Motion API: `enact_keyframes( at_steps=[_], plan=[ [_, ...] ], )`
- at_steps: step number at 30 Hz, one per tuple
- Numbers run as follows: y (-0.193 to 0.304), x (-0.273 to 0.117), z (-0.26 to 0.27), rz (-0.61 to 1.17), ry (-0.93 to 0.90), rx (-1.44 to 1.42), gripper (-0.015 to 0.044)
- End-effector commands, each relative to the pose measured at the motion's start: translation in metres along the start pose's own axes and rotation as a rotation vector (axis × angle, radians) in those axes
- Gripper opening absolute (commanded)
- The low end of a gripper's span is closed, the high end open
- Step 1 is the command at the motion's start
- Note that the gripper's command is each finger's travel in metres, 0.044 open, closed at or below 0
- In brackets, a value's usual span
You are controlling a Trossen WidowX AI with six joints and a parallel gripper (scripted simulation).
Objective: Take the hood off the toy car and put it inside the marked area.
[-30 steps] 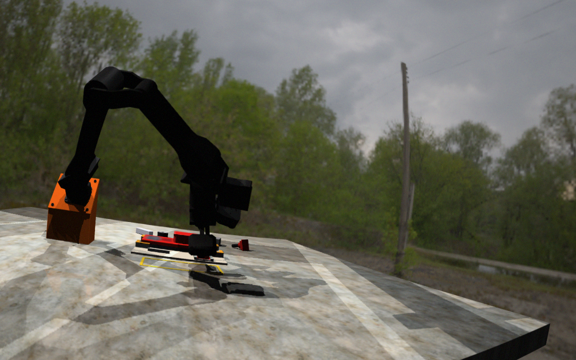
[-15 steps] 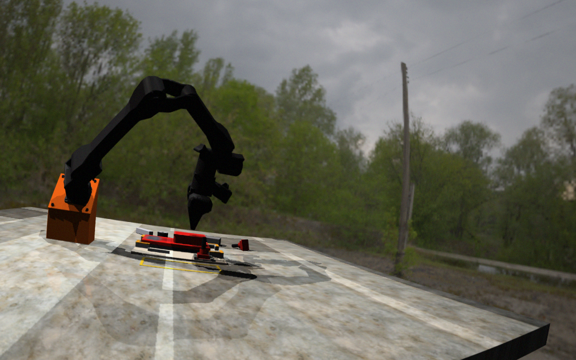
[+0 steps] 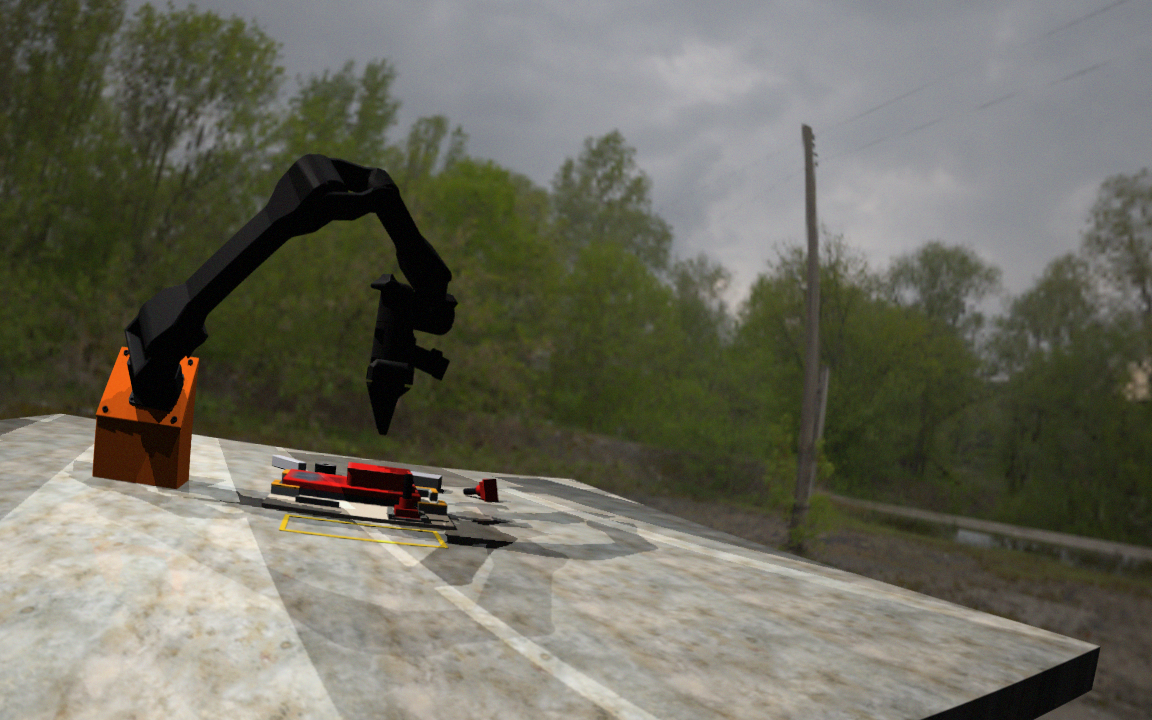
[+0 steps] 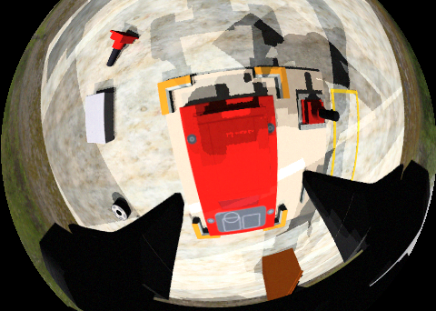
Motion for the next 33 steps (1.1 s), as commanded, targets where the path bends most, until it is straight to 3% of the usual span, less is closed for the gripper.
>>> enact_keyframes(
  at_steps=[1,33],
  plan=[
    [0.0,0.0,0.001,-0.01,0.007,0.007,0.044],
    [-0.001,0.025,0.001,-0.01,0.007,0.007,0.044]
  ],
)
Point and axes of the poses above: the point midway between the two fingers, 35 mm back from their tips, its own x axis out along the fingers, its own z axis across the jaws, y = z × x, the point moved 2 cm from there along -x, back along the fingers, and after that the axes turned 4 degrees about x, right-handed, at the moved point
